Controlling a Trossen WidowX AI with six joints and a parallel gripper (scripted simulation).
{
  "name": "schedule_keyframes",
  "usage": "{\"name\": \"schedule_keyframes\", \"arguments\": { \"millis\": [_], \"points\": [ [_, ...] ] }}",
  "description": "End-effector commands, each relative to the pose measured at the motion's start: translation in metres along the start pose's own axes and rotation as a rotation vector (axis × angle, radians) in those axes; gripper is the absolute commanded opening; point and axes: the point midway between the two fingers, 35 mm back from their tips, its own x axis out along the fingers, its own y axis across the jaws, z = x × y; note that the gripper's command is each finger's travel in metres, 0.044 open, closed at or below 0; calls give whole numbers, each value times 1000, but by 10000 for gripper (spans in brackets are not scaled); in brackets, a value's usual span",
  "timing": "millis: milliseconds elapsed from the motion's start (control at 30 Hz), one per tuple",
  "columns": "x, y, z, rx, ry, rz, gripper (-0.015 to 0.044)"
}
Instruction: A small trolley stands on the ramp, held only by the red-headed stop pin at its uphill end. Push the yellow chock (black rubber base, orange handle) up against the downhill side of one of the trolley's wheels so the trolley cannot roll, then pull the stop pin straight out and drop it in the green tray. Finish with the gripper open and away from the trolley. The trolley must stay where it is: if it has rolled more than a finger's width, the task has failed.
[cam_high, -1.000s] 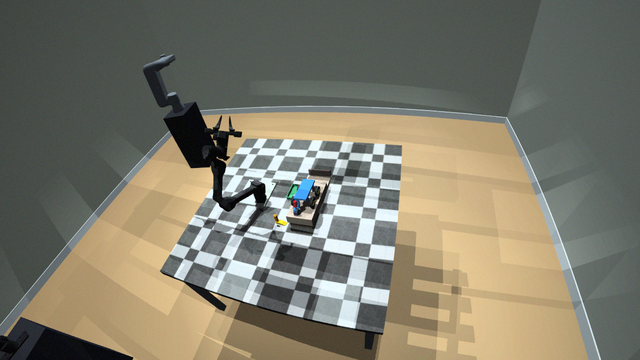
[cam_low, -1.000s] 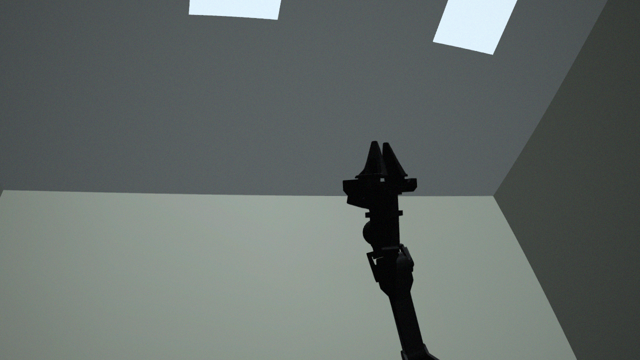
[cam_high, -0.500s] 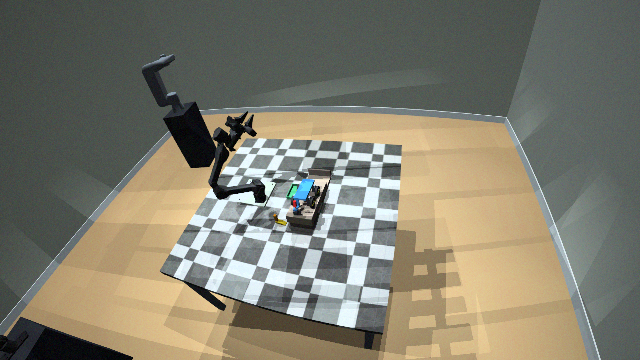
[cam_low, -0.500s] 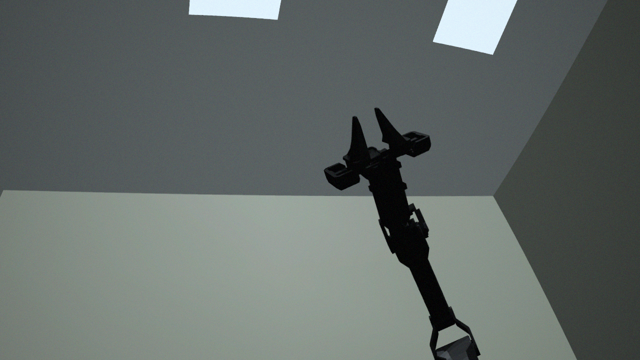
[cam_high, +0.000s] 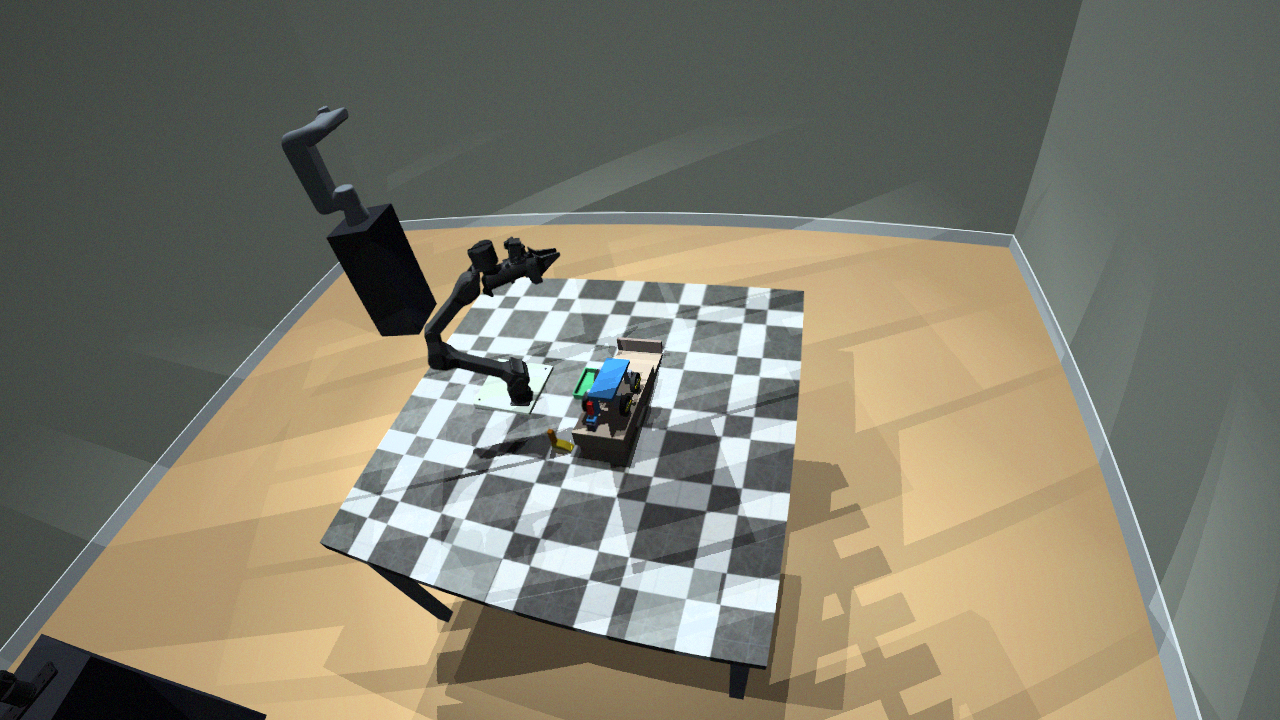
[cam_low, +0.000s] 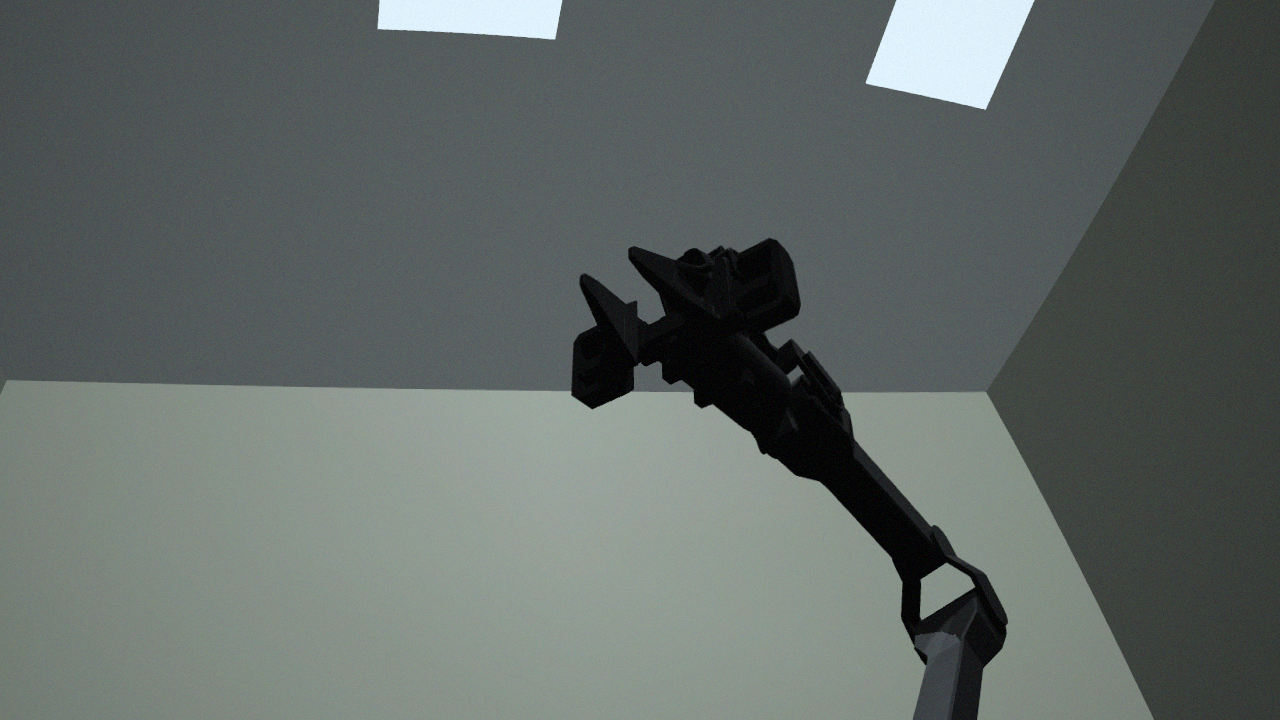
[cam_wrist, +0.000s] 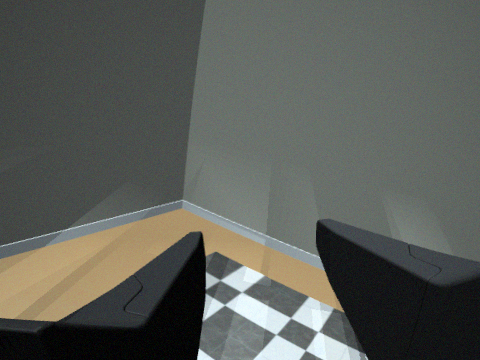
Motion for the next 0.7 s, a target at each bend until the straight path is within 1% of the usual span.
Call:
{"name": "schedule_keyframes", "arguments": {
  "millis": [0, 167, 333, 500, 667],
  "points": [
    [19, -18, -35, -137, 157, -68, 190],
    [30, -44, -76, -288, 348, -121, 190],
    [32, -70, -118, -415, 546, -138, 190],
    [24, -96, -158, -515, 744, -119, 190],
    [7, -119, -197, -586, 934, -62, 190]
  ]
}}
